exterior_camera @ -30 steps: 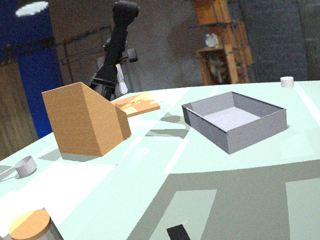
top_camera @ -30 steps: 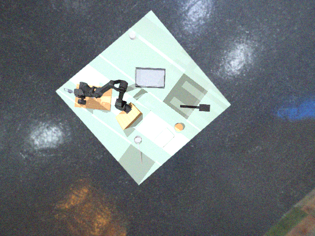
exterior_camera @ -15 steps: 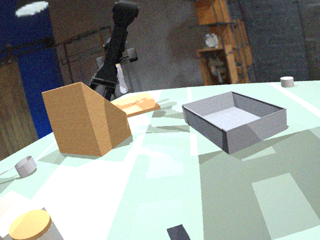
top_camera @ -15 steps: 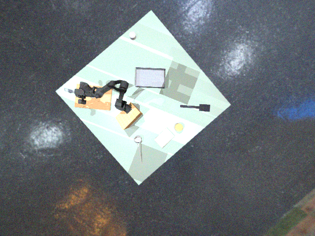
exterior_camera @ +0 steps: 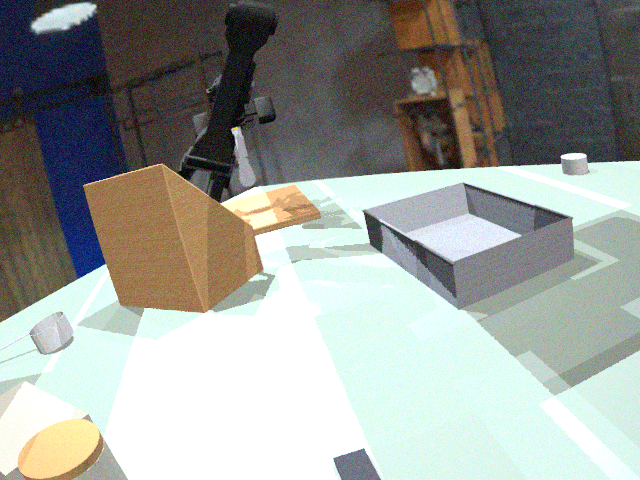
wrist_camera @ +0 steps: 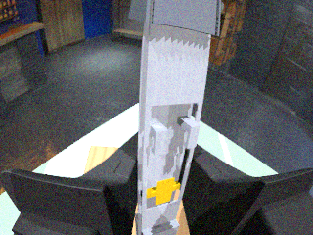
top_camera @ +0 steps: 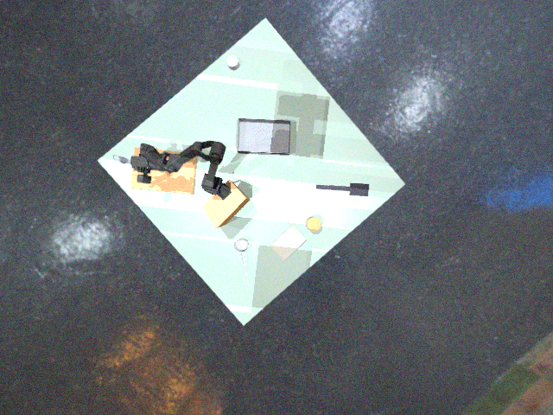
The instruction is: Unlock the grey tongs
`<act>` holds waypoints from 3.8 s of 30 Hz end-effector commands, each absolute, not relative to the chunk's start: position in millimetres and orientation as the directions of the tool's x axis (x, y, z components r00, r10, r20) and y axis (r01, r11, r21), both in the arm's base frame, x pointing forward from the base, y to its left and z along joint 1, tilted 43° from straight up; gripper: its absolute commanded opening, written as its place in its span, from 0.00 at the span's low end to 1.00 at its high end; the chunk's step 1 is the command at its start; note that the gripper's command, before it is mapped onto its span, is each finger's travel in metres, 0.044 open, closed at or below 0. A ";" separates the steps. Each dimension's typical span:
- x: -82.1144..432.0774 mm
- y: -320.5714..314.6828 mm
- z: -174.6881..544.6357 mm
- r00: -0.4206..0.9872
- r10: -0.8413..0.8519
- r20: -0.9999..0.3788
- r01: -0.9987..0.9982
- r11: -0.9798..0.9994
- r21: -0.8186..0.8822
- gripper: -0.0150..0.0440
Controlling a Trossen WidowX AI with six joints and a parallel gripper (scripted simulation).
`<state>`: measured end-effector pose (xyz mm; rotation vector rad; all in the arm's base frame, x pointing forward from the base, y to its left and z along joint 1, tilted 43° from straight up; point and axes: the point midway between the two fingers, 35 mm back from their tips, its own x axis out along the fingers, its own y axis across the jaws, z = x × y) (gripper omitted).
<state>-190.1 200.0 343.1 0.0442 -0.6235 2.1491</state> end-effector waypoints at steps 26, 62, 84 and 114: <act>-211.3 231.0 339.4 -0.584 0.811 -0.028 -0.749 -0.552 -0.366 0.00; -223.6 265.9 315.3 -0.322 0.787 -0.526 -0.770 -0.541 -0.339 0.00; -213.9 270.9 305.5 -0.069 0.697 -0.714 -0.767 -0.495 -0.408 0.00; -216.2 290.8 285.2 -0.050 0.690 -0.722 -0.765 -0.491 -0.416 0.00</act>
